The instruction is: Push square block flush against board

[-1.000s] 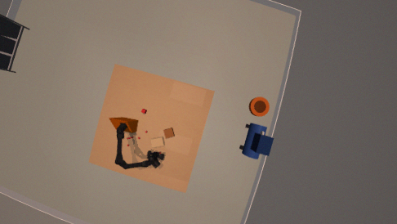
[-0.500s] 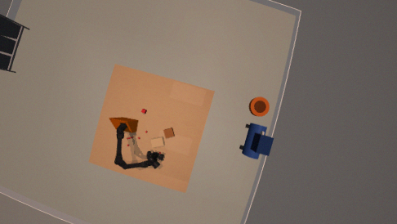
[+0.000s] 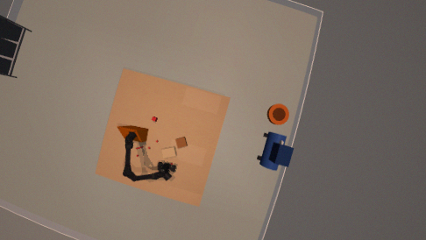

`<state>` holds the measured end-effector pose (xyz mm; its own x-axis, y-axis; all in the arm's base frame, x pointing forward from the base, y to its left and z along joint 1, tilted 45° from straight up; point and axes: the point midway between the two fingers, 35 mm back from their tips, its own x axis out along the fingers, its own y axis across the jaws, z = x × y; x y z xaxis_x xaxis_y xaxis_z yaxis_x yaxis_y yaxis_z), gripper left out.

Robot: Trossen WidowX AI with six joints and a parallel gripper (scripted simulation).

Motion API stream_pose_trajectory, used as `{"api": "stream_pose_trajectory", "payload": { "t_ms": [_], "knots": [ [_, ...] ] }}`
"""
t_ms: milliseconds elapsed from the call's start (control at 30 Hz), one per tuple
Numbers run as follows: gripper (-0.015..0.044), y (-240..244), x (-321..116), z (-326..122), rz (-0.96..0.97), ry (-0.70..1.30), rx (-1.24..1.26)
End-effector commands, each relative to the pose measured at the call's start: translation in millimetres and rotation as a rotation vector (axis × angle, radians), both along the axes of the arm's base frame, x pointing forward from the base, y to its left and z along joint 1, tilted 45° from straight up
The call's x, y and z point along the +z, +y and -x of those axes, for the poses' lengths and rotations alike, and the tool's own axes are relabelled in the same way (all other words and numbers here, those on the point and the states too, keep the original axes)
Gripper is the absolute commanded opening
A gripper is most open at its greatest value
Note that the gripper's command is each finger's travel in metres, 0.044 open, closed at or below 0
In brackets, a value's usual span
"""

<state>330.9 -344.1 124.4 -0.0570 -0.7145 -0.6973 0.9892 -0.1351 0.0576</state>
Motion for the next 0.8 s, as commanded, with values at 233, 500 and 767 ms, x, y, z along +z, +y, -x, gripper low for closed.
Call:
{"api": "stream_pose_trajectory", "payload": {
  "t_ms": [233, 500, 767],
  "knots": [
    [0.0000, 12, -12, -3, -0.003, -0.001, 0.003],
    [0.0000, 21, -22, -5, -0.004, 0.000, 0.003],
    [0.0000, 30, -31, -6, -0.005, 0.000, 0.003]
  ]
}}
